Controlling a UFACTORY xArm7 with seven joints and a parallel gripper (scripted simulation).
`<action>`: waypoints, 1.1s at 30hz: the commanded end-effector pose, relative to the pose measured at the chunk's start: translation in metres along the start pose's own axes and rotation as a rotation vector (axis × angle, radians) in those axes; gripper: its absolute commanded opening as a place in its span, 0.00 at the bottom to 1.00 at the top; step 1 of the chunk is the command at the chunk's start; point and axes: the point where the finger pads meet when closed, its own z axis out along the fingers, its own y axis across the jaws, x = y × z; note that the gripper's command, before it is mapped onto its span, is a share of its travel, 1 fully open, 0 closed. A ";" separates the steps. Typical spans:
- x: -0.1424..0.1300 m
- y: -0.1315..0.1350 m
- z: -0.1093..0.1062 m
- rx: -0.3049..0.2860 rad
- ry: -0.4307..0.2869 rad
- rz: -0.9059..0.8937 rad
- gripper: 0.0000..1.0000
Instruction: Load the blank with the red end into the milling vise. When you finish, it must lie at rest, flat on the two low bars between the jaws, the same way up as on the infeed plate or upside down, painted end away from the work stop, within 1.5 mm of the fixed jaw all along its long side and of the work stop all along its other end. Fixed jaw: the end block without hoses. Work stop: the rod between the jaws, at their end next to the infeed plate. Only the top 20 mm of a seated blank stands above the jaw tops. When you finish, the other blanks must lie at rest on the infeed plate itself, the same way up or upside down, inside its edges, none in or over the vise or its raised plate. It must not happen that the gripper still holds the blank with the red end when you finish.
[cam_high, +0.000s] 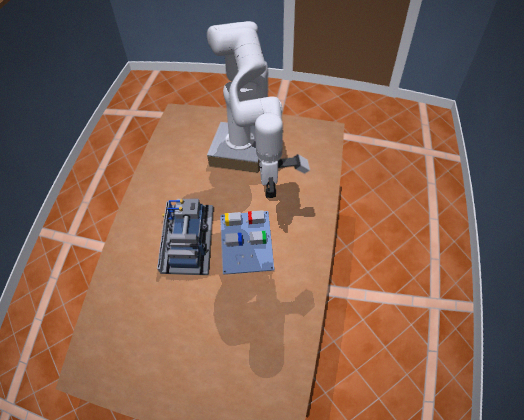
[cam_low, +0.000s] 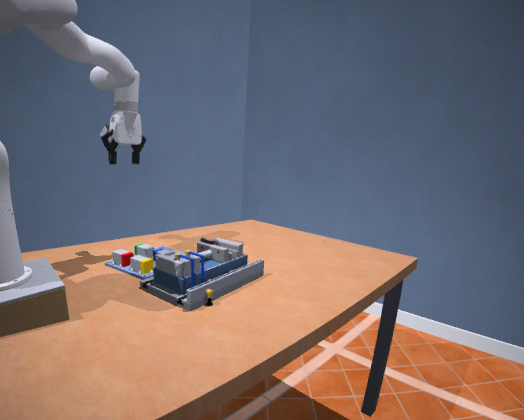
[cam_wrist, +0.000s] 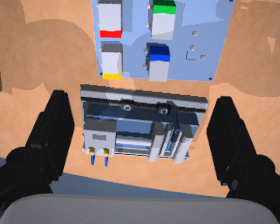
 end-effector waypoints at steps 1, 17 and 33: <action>-0.001 0.001 -0.002 -0.005 0.000 0.000 1.00; -0.003 0.001 -0.002 -0.005 0.000 0.000 1.00; -0.003 0.001 -0.002 -0.005 0.000 0.000 1.00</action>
